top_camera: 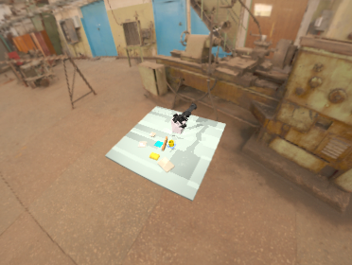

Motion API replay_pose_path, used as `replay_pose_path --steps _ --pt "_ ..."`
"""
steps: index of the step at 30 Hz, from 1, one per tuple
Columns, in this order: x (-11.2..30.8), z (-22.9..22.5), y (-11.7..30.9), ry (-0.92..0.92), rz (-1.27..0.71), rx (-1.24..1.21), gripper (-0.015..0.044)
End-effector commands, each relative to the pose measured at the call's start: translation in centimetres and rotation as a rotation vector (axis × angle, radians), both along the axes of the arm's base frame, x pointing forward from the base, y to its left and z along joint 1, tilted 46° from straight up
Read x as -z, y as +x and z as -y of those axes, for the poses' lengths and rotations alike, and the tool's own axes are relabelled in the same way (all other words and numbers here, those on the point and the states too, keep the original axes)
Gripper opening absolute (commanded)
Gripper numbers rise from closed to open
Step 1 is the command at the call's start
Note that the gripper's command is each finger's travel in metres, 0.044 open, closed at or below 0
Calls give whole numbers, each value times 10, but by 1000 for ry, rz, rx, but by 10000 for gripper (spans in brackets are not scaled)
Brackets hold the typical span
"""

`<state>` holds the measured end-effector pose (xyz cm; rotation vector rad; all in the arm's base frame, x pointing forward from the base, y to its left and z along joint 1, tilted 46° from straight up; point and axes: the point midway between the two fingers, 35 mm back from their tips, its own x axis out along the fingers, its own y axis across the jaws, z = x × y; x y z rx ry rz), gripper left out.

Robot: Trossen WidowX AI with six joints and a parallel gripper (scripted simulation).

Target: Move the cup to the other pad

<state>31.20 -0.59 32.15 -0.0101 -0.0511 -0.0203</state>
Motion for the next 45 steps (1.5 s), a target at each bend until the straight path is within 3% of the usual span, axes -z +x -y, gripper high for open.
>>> replay_pose_path --steps 1,9,17,24,45 --pt "3 -1 2 7 -12 -7 374" --pt "126 -43 40 381 -566 -198 167" --pt "245 -89 15 893 -1237 -164 167" --pt "308 -119 -40 1354 -1797 125 167" --pt "317 -126 -51 1394 -1844 165 167"
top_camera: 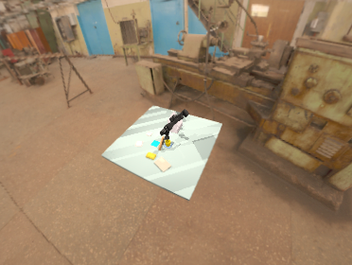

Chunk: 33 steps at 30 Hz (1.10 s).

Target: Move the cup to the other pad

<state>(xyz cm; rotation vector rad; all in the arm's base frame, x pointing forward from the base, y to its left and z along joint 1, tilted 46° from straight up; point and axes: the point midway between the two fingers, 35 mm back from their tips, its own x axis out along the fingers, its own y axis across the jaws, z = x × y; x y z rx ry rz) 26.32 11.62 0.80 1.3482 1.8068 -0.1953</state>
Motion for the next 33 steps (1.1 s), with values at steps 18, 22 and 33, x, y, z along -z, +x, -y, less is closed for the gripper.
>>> replay_pose_path --steps 18,22,33 --pt "25 -25 -3 2 -10 1 167" --pt "30 -30 -3 3 -10 1 167" --pt "41 -43 -6 7 -11 1 167"
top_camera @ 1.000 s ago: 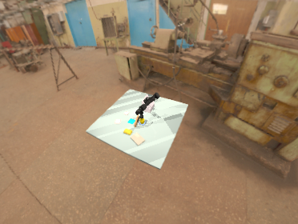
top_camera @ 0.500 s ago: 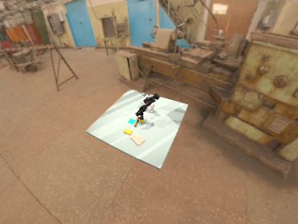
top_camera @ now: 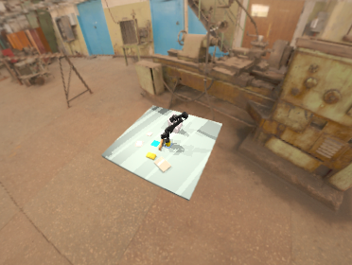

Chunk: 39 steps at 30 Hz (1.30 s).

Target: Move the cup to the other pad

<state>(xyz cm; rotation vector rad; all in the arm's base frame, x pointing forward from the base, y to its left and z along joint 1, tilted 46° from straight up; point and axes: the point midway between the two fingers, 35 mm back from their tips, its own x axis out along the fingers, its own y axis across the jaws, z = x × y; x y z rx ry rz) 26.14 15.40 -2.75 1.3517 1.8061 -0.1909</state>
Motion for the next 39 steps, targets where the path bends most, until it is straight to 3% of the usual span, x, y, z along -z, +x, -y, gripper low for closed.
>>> replay_pose_path --steps 1,9,34,39 --pt "7 -6 -5 3 -13 0 167" --pt "7 -7 -5 3 -13 0 167" --pt "6 -6 -3 1 -6 -2 0" --pt "1 0 -1 -1 -6 -1 0"
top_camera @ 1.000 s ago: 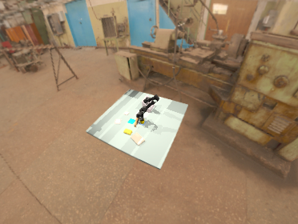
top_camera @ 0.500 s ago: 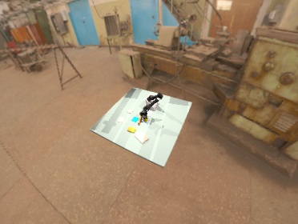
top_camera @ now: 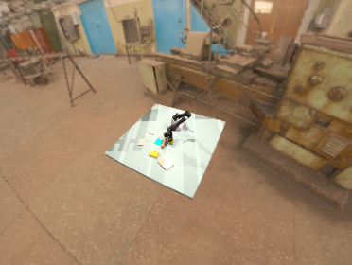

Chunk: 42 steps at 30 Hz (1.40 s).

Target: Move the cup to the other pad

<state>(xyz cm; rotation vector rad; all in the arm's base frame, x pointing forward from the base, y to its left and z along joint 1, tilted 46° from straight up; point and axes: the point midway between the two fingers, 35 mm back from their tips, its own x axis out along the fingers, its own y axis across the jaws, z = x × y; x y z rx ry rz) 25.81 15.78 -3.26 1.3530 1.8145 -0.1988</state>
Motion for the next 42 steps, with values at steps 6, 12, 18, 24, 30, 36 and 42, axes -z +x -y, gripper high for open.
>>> replay_pose_path --steps 6,12,18,24,30,36,42 --pt "-15 18 5 -5 4 -1 0" --pt "-28 33 7 -6 3 -1 0" --pt "-41 48 9 -5 1 -1 0" --pt "-52 61 9 -1 -1 0 0" --pt "-49 59 8 1 -4 6 0" --pt "-49 59 8 1 -4 6 0" --pt "-49 59 8 1 -4 6 0"
